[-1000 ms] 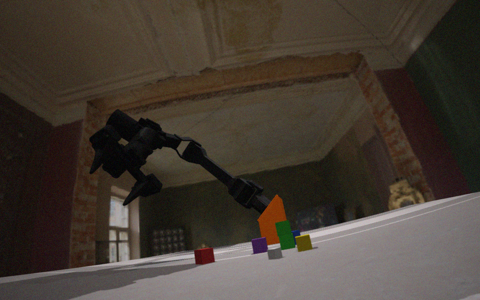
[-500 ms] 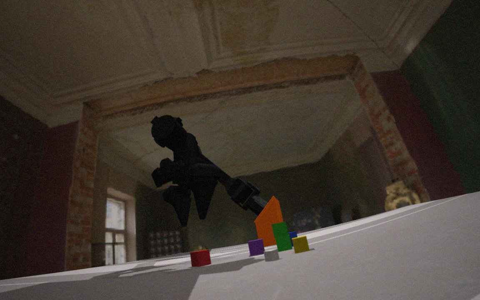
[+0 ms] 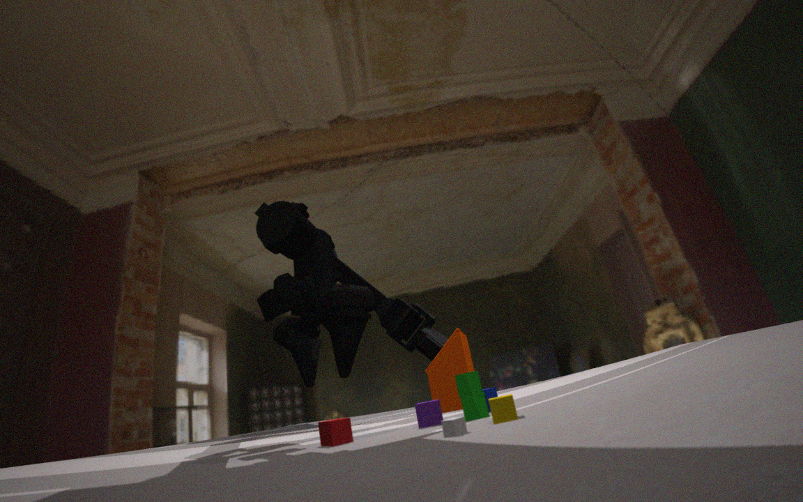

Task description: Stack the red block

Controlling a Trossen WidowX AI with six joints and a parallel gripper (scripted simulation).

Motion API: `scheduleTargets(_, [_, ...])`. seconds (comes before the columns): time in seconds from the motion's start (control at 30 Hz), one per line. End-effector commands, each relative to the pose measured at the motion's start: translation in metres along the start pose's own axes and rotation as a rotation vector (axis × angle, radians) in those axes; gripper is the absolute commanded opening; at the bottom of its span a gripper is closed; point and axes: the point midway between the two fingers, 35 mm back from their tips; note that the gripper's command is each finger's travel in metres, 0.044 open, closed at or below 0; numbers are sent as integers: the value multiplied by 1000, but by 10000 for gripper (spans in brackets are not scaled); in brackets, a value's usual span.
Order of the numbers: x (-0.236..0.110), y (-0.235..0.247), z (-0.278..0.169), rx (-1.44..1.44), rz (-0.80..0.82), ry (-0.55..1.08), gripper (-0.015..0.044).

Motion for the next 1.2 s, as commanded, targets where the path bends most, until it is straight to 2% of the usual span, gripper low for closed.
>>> scheduleTargets(0.0, [26,-2,-3,-11,-13,5,440])
scheduleTargets(1.17, [69,-3,-5,-11,-15,3,440])
Point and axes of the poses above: the point midway between the two fingers, 35 mm back from their tips, its own x axis out along the fingers, its own y axis across the jaws, z = x × y, and after that the axes turned 10 degrees about x, right-handed
